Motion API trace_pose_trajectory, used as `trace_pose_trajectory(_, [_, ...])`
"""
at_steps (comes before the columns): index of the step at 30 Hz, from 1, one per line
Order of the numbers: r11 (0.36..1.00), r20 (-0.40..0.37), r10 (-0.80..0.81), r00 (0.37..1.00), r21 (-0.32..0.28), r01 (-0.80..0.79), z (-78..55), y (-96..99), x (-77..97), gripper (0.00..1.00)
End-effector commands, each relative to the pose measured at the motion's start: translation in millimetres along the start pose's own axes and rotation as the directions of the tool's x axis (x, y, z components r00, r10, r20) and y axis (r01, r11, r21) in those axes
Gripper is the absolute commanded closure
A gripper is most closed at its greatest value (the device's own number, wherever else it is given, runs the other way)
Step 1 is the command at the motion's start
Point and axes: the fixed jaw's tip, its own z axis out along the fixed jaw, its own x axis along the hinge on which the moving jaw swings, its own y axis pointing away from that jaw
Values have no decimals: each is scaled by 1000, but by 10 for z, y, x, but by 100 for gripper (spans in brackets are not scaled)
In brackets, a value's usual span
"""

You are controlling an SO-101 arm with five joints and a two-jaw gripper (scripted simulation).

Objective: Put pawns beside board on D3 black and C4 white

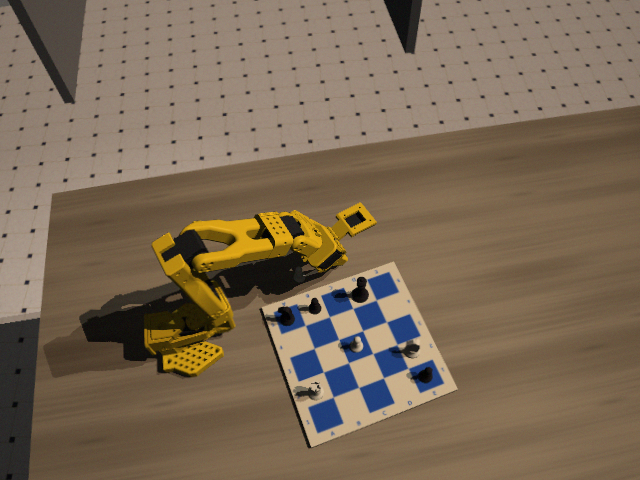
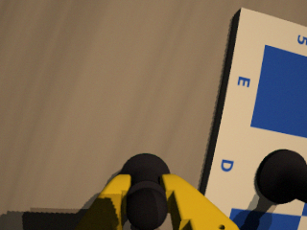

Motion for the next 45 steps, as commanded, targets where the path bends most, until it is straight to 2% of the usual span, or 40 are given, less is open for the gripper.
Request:
trace_pose_trajectory(1, [1000,18,5,1000,3,-5,-113,-17,-92,100])
trace_pose_trajectory(10, [1000,19,5,1000,3,-5,-295,-18,-193,100])
trace_pose_trajectory(20, [1000,19,5,1000,3,-5,-375,-19,-238,100])
trace_pose_trajectory(31, [1000,19,15,1000,9,-15,-386,-48,-239,100])
trace_pose_trajectory(35, [993,21,98,995,58,-99,-404,-280,-204,100])
trace_pose_trajectory(38, [969,30,212,977,126,-214,-429,-595,-156,100])
trace_pose_trajectory(43, [888,65,393,917,233,-396,-477,-1148,-74,100])
trace_pose_trajectory(44, [873,71,416,906,247,-421,-485,-1230,-62,100])
trace_pose_trajectory(45, [873,71,416,906,247,-421,-485,-1230,-62,100])
